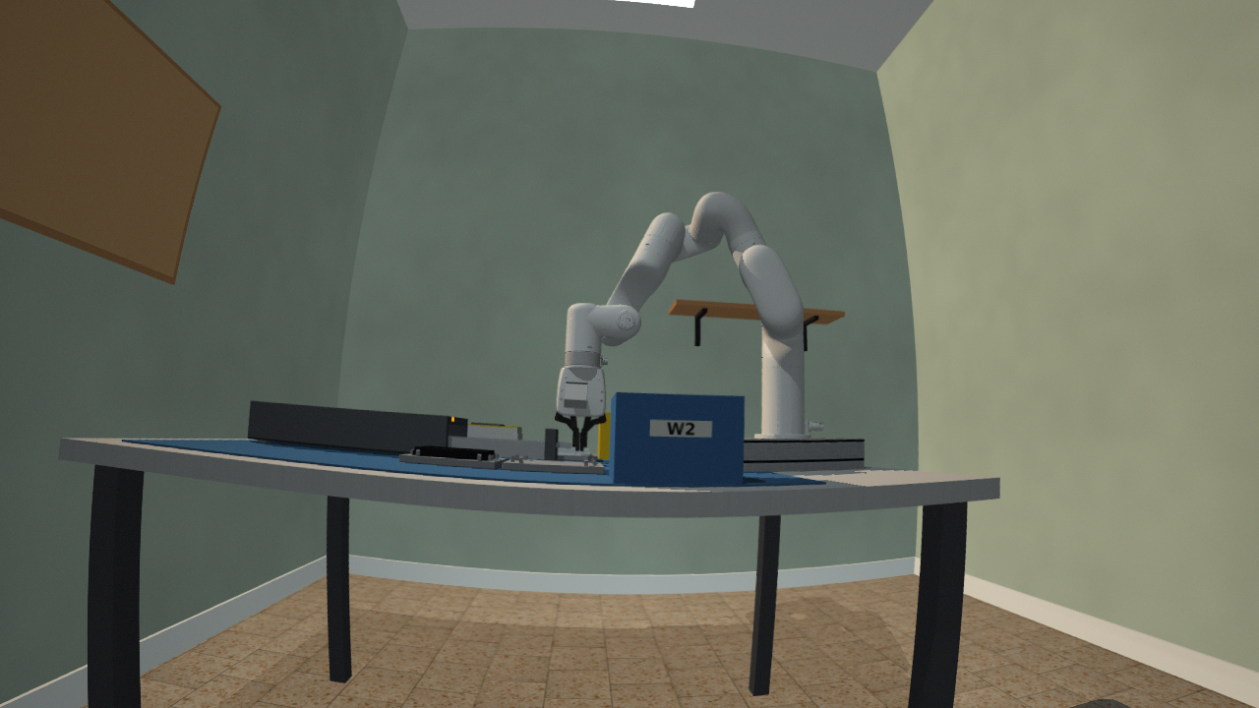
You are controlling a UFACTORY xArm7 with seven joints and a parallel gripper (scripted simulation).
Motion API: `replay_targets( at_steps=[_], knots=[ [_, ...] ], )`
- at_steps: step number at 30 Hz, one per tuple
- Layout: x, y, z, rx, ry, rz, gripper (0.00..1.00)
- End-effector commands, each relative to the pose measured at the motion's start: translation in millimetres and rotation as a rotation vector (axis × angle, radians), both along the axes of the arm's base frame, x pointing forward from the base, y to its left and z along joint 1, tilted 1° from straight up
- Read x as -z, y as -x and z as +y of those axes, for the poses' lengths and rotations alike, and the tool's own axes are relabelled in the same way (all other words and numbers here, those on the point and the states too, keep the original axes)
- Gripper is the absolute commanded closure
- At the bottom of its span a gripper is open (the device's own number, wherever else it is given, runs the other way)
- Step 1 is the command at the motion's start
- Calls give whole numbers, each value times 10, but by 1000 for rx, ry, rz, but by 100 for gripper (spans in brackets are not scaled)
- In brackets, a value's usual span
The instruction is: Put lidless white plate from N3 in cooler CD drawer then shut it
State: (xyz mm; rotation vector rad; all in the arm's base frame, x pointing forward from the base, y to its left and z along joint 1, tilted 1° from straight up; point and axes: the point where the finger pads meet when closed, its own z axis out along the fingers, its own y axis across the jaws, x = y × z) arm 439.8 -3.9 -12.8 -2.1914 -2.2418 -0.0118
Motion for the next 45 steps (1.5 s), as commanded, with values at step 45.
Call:
replay_targets(
  at_steps=[45],
  knots=[
    [-14, -594, 13, 0, 1, -4, 100]
  ],
)
